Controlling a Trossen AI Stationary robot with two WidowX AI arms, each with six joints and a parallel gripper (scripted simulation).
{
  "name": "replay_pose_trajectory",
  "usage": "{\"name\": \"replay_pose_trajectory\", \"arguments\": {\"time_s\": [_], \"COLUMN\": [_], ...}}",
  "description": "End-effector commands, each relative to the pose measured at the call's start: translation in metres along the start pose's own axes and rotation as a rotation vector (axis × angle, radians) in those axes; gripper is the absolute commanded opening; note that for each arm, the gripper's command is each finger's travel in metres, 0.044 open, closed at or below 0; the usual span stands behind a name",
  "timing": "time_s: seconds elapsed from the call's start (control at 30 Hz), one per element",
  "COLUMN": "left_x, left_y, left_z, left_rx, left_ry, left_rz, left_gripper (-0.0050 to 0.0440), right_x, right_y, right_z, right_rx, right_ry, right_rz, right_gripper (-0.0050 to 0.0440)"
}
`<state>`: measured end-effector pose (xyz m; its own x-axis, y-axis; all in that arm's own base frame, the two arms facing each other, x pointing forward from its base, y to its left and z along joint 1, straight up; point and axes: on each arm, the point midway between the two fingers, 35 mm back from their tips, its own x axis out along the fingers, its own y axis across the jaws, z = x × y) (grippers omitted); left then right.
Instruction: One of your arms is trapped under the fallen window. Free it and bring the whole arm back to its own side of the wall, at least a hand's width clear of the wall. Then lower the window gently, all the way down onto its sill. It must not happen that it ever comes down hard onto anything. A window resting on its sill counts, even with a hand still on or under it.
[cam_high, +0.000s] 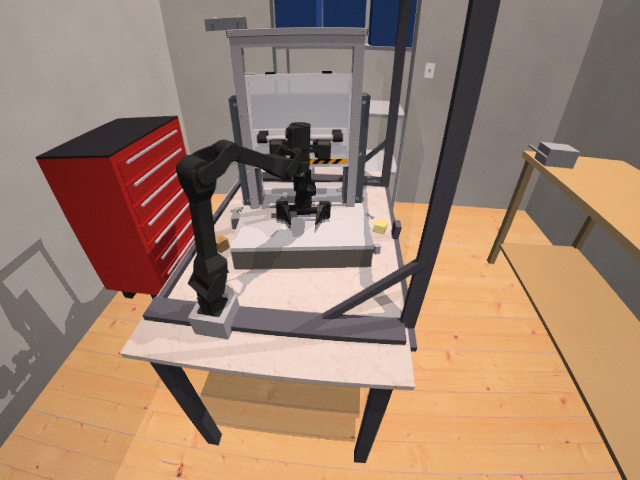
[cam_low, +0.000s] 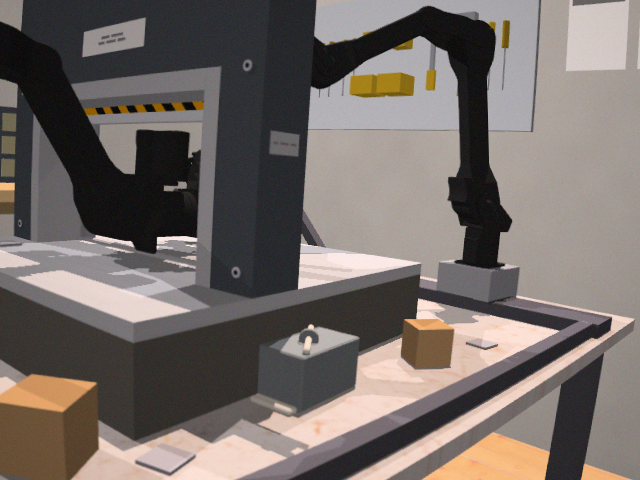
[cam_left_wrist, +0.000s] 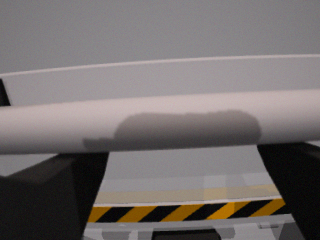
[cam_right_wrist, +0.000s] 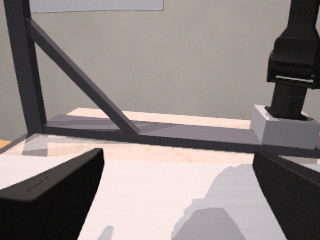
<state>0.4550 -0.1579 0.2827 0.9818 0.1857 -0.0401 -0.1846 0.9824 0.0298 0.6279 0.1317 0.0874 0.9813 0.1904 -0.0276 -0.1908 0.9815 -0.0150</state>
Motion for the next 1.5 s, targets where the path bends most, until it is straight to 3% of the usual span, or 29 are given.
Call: {"name": "replay_pose_trajectory", "arguments": {"time_s": [0.0,0.33,0.43,0.53,0.6,1.0,1.1,1.13,1.47], "left_x": [-0.010,-0.012,-0.012,-0.012,-0.012,-0.012,-0.012,-0.012,-0.012], "left_y": [0.009,0.011,0.011,0.011,0.011,0.011,0.011,0.011,0.011], "left_z": [0.099,0.121,0.122,0.122,0.122,0.122,0.122,0.122,0.122], "left_rx": [-0.134,-0.135,-0.137,-0.137,-0.139,-0.139,-0.139,-0.139,-0.139], "left_ry": [-0.181,-0.186,-0.187,-0.188,-0.190,-0.190,-0.190,-0.190,-0.190], "left_rz": [-0.013,-0.017,-0.017,-0.017,-0.017,-0.017,-0.017,-0.017,-0.017], "left_gripper": [0.0400,0.0400,0.0400,0.0400,0.0400,0.0400,0.0400,0.0400,0.0400], "right_x": [0.002,0.002,-0.017,-0.011,-0.026,-0.057,-0.051,-0.062,-0.089], "right_y": [0.000,0.000,0.000,0.000,0.001,0.001,0.001,0.001,0.001], "right_z": [0.028,0.028,0.022,0.024,0.023,0.021,0.023,0.021,0.019], "right_rx": [0.001,0.001,0.001,0.001,0.001,0.001,0.001,0.001,0.002], "right_ry": [-0.051,-0.051,-0.038,-0.043,-0.040,-0.043,-0.047,-0.042,-0.041], "right_rz": [-0.001,-0.001,-0.003,-0.002,-0.003,-0.003,-0.002,-0.003,-0.003], "right_gripper": [0.0400,0.0400,0.0400,0.0400,0.0400,0.0400,0.0400,0.0400,0.0400]}}
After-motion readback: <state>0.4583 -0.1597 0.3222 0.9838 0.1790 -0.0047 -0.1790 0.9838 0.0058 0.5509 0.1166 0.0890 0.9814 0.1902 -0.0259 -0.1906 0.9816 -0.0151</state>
